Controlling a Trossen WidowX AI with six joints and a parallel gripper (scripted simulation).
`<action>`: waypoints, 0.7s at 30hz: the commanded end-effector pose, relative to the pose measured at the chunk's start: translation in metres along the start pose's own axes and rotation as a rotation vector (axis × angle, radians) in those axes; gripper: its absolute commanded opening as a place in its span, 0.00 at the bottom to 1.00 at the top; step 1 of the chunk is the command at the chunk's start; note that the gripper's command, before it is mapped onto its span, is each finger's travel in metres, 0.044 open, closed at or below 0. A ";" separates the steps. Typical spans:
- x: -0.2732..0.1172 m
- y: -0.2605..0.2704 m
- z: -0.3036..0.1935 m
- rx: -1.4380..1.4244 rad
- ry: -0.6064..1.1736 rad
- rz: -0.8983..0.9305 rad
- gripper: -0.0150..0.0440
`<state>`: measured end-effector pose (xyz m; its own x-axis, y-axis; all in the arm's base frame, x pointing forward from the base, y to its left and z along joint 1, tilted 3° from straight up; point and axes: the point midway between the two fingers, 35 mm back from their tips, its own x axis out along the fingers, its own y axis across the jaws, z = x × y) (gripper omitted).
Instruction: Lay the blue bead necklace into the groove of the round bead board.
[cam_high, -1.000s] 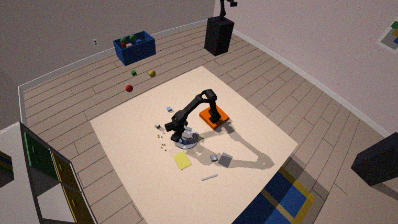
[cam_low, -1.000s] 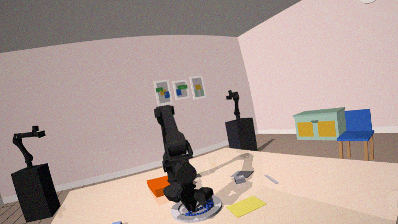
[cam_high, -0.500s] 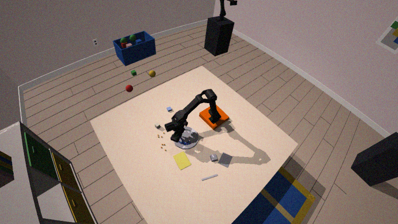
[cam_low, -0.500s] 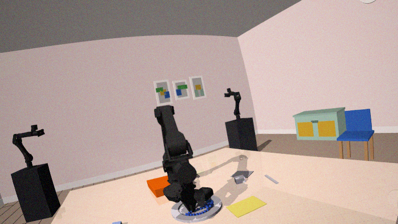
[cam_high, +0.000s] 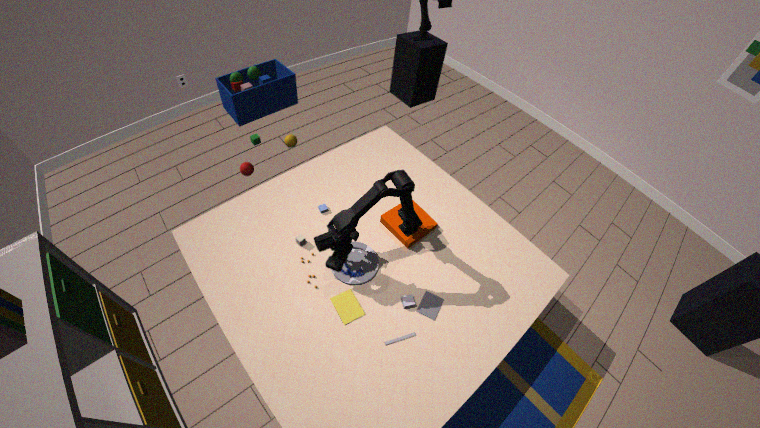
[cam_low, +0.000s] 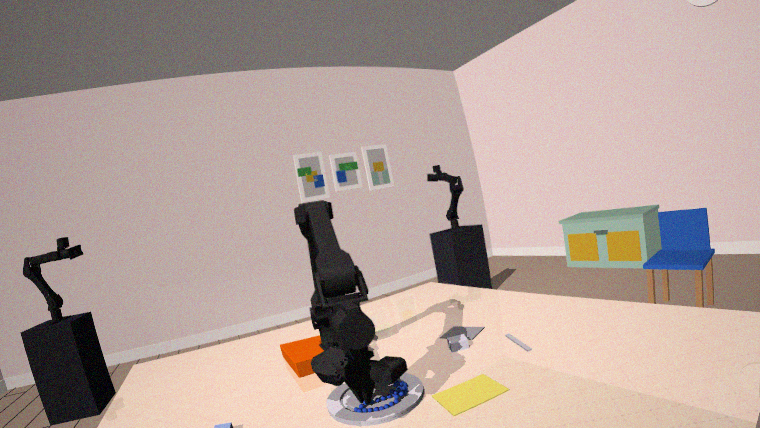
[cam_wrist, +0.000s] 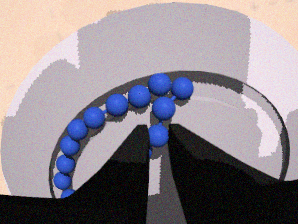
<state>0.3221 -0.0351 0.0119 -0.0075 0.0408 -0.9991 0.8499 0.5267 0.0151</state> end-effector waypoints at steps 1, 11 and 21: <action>-0.003 0.001 0.000 0.006 0.000 0.005 0.25; -0.003 -0.024 0.011 0.006 -0.001 0.003 0.25; -0.002 -0.037 0.015 0.006 -0.001 0.002 0.25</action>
<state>0.2990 -0.0669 0.0117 -0.0109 0.0449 -0.9989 0.8574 0.5145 0.0137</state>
